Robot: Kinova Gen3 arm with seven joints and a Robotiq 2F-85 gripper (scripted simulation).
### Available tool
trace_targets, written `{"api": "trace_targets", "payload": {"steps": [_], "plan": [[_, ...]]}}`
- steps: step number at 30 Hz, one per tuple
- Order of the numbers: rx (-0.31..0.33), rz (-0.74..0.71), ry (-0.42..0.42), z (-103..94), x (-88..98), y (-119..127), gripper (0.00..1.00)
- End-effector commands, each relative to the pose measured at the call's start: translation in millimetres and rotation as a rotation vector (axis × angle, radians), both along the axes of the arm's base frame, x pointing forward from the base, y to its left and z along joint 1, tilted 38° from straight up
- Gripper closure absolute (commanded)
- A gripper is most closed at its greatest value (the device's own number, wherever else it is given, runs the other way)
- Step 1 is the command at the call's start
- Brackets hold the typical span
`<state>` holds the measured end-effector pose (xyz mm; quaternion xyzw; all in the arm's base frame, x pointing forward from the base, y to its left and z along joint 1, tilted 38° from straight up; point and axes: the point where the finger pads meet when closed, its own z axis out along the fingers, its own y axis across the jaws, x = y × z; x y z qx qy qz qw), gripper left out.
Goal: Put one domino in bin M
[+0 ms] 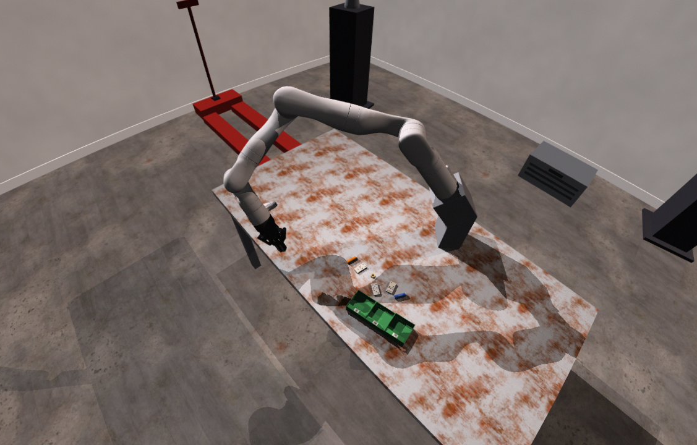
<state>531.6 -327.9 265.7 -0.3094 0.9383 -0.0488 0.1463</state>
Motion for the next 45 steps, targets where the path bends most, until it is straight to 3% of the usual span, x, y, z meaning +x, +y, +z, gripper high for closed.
{"api": "trace_targets", "payload": {"steps": [1,3,6,19,23,26,28,31,33,36,40,45], "plan": [[0.010,-0.009,0.017,-1.3,6.0,21.3,0.91],[0.010,-0.009,0.017,-4.3,7.5,34.0,0.91],[0.010,-0.009,0.017,-4.3,7.5,34.0,0.91],[0.064,-0.132,0.097,-22.5,7.1,114.1,0.91],[0.064,-0.132,0.097,-23.0,6.9,116.3,0.91],[0.077,-0.176,0.122,-28.2,3.7,140.6,0.91],[0.077,-0.176,0.122,-28.6,3.5,142.1,0.91],[0.087,-0.222,0.147,-33.6,-1.3,166.2,0.91],[0.087,-0.222,0.147,-33.8,-1.4,167.0,0.91],[0.095,-0.269,0.171,-38.7,-7.7,190.7,0.91],[0.100,-0.314,0.192,-40.3,-10.3,198.7,0.91],[0.104,-0.367,0.214,-46.3,-21.3,229.0,0.91]]}}
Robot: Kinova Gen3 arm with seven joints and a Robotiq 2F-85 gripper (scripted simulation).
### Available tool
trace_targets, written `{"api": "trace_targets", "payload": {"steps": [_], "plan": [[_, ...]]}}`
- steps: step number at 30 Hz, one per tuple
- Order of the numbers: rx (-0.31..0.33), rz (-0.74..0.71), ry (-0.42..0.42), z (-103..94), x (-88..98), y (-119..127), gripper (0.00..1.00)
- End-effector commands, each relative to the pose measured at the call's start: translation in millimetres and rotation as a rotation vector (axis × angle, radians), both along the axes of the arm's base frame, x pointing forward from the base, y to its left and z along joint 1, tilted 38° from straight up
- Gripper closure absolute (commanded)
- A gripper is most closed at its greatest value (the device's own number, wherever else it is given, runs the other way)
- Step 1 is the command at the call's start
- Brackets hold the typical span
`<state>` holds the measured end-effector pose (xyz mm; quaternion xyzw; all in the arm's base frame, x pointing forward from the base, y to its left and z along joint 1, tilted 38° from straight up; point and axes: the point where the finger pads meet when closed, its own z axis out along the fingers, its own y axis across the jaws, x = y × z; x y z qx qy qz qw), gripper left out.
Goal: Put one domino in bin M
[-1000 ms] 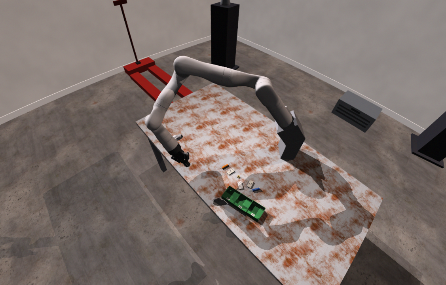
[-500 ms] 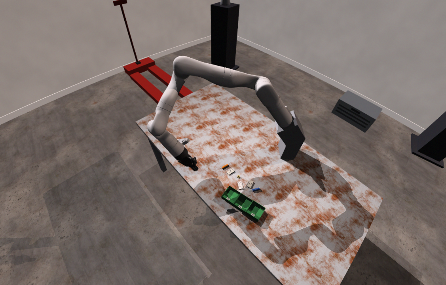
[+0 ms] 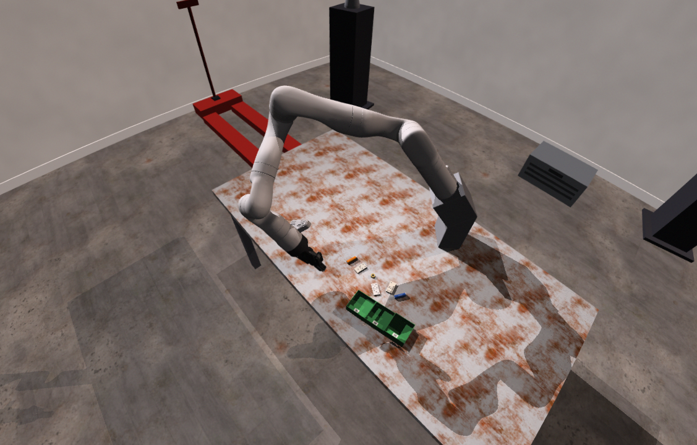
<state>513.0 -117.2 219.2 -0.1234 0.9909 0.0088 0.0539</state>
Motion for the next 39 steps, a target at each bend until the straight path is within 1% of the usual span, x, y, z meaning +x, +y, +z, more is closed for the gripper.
{"api": "trace_targets", "payload": {"steps": [1,2,3,5,6,7,9,12,13,15,16,17,19,20,21,23,24,27,29,30,31,32,33,34,35,36,37,39], "plan": [[-0.005,0.011,0.007,-1.1,-5.2,24.9,0.91],[-0.005,0.011,0.007,-1.1,-5.2,24.9,0.91],[-0.004,-0.035,0.028,-2.5,-8.8,32.3,0.91],[-0.004,-0.039,0.029,-5.1,-15.0,45.6,0.91],[-0.004,-0.039,0.029,-5.1,-15.0,45.6,0.91],[-0.005,-0.085,0.049,-6.5,-18.9,52.8,0.91],[-0.005,-0.089,0.051,-8.8,-25.7,65.3,0.91],[-0.005,-0.089,0.051,-8.8,-25.7,65.3,0.91],[-0.007,-0.136,0.069,-10.1,-30.1,72.3,0.91],[-0.008,-0.141,0.071,-12.3,-37.3,83.9,0.91],[-0.008,-0.141,0.071,-12.3,-37.3,83.9,0.91],[-0.012,-0.188,0.087,-13.6,-42.1,90.6,0.91],[-0.012,-0.193,0.089,-15.6,-49.7,101.3,0.91],[-0.012,-0.193,0.089,-15.6,-49.7,101.3,0.91],[-0.017,-0.241,0.105,-16.8,-54.9,107.8,0.91],[-0.018,-0.247,0.107,-18.6,-62.8,117.7,0.91],[-0.018,-0.247,0.107,-18.6,-62.8,117.7,0.91],[-0.130,-0.313,0.086,-38.3,-65.0,102.4,0.91],[-0.130,-0.313,0.086,-38.3,-65.0,102.4,0.91],[-0.153,-0.326,0.080,-44.7,-65.6,97.2,0.91],[-0.196,-0.347,0.064,-50.9,-66.3,91.6,0.91],[-0.216,-0.356,0.057,-57.2,-67.0,86.2,0.91],[-0.216,-0.356,0.057,-63.0,-67.6,81.1,0.91],[-0.216,-0.356,0.057,-63.0,-67.6,81.1,0.91],[-0.258,-0.374,0.036,-68.9,-68.1,75.2,0.91],[-0.274,-0.381,0.029,-73.6,-68.5,70.6,0.91],[-0.315,-0.395,0.004,-79.4,-68.9,64.6,0.91],[-0.327,-0.399,-0.004,-82.4,-69.1,61.4,0.91]]}}
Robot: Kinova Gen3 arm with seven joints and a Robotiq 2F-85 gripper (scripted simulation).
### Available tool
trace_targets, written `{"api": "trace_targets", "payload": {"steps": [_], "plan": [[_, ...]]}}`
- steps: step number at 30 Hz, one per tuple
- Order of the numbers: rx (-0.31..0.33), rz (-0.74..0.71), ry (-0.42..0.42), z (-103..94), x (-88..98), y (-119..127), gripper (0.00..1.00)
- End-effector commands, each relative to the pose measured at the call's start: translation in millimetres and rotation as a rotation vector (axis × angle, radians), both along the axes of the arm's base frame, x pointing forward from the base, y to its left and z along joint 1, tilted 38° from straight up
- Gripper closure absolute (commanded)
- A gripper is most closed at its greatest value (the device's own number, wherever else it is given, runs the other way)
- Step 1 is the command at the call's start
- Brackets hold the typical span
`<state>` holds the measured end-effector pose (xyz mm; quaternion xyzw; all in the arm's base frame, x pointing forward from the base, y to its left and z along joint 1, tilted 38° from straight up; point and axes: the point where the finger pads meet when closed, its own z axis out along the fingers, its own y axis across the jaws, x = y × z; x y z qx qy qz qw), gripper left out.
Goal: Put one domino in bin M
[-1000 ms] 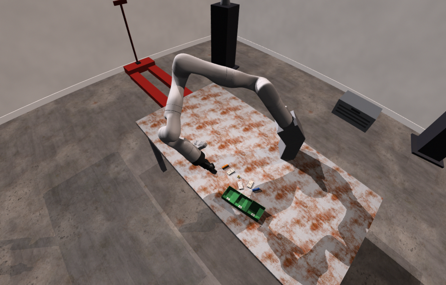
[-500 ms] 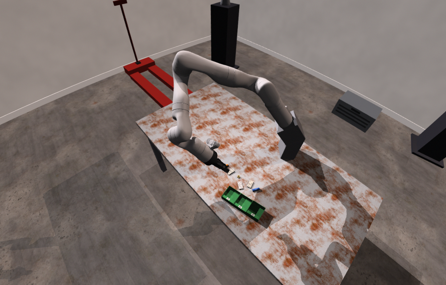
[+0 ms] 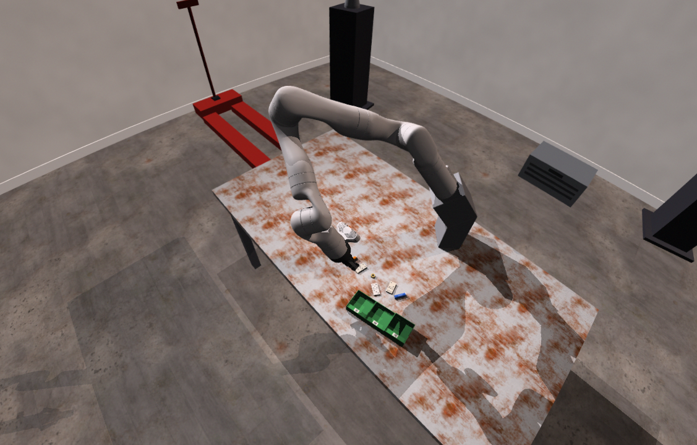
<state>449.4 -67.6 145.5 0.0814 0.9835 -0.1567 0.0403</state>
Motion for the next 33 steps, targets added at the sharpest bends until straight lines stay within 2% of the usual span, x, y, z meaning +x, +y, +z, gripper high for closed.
{"api": "trace_targets", "payload": {"steps": [1,3,7,10,13,17,22,24,28,33], "plan": [[-0.012,0.025,0.014,-8.7,-5.6,11.8,0.91],[-0.100,0.013,-0.032,-19.9,-5.8,-0.5,0.91],[-0.114,0.012,-0.041,-21.6,-5.9,-2.5,0.91],[-0.224,0.025,-0.136,-32.7,-6.0,-12.1,0.91],[-0.279,0.061,-0.225,-38.7,-10.4,-8.5,0.91],[-0.286,0.075,-0.251,-40.2,-13.7,-4.9,0.91],[-0.281,0.110,-0.307,-44.7,-30.7,9.6,0.91],[-0.281,0.110,-0.307,-44.7,-30.7,9.6,0.91],[-0.262,0.123,-0.326,-48.2,-51.3,21.7,0.91],[-0.223,0.114,-0.326,-52.3,-85.7,34.7,0.91]]}}
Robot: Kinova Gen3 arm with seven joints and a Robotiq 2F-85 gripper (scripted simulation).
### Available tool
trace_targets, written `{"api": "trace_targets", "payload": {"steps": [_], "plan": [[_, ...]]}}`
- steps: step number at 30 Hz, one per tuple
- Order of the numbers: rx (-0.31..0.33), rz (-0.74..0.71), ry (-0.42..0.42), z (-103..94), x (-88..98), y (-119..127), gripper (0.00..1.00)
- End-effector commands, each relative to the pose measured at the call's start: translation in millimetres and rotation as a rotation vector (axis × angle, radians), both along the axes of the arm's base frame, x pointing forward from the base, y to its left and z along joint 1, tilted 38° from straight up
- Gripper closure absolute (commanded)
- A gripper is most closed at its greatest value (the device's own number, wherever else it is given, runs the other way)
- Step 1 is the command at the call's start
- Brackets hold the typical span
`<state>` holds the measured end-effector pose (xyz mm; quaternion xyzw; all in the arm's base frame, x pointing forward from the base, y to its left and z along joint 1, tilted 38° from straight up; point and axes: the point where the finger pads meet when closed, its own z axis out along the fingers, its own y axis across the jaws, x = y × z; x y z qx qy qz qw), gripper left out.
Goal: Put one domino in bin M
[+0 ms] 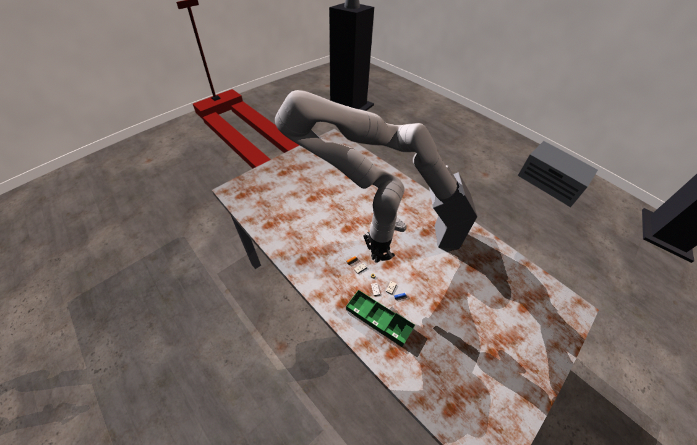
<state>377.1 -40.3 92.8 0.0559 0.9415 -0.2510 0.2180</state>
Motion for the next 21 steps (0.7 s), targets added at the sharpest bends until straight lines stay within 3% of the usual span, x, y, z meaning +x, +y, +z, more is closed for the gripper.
{"api": "trace_targets", "payload": {"steps": [1,14,21], "plan": [[0.004,0.022,0.009,-0.4,-21.1,9.6,0.91],[0.004,0.022,0.009,-0.4,-21.1,9.6,0.91],[0.139,-0.251,-0.163,-27.9,29.0,-1.8,0.91]]}}
